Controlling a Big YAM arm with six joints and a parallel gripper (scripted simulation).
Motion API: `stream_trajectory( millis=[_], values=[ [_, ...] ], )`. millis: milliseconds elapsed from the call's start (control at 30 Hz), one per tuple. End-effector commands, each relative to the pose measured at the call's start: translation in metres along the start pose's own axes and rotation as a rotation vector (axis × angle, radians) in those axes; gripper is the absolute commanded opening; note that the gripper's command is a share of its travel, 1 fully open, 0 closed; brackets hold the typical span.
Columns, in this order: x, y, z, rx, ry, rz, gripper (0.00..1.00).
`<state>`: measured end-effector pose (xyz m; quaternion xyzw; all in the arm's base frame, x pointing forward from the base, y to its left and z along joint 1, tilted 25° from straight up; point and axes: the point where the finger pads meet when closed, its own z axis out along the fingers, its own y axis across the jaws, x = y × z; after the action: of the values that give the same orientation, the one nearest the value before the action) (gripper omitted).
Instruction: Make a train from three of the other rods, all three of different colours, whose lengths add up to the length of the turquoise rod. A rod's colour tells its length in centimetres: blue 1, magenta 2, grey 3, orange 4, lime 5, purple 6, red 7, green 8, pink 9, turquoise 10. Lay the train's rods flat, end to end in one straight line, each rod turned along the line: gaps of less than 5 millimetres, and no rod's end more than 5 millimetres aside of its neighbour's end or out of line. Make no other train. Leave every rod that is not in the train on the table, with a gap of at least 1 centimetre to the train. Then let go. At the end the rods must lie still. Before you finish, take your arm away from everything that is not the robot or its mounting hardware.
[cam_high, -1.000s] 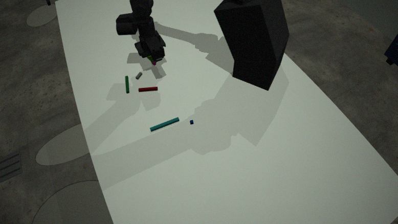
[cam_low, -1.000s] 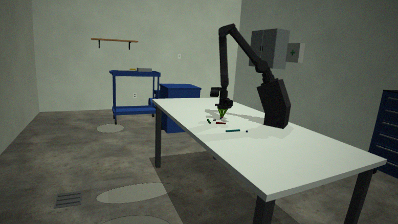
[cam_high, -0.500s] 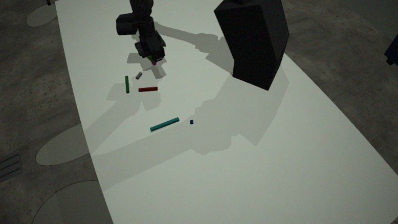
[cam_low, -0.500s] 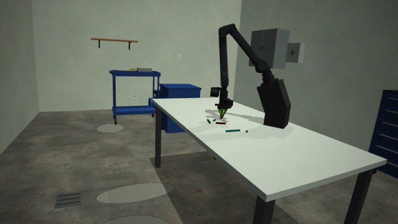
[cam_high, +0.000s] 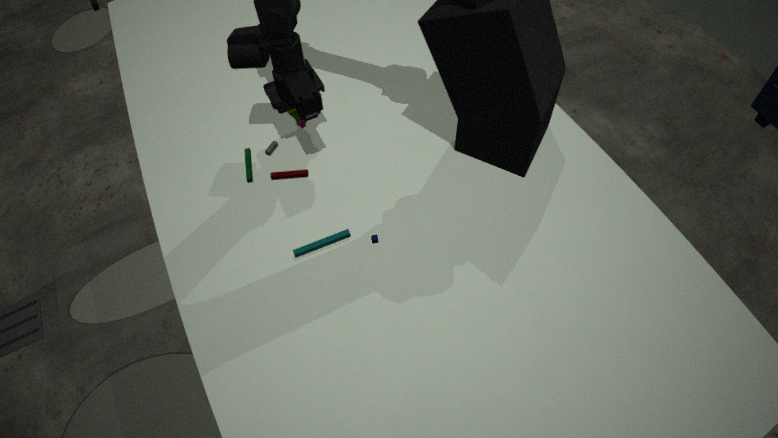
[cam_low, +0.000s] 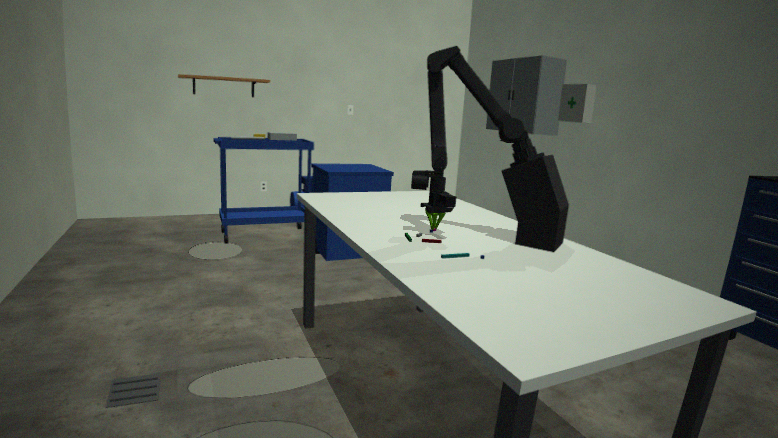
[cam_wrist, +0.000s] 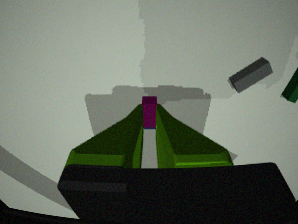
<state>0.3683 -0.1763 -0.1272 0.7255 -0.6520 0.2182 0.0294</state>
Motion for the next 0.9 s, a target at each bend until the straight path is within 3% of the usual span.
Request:
stream_trajectory(
  millis=[0, 867],
  values=[
    [-0.0046, 0.0056, 0.0030, -0.003, -0.007, -0.008, 0.04],
    [0.0026, 0.0012, 0.0100, 0.004, 0.001, 0.002, 0.04]
  ],
)
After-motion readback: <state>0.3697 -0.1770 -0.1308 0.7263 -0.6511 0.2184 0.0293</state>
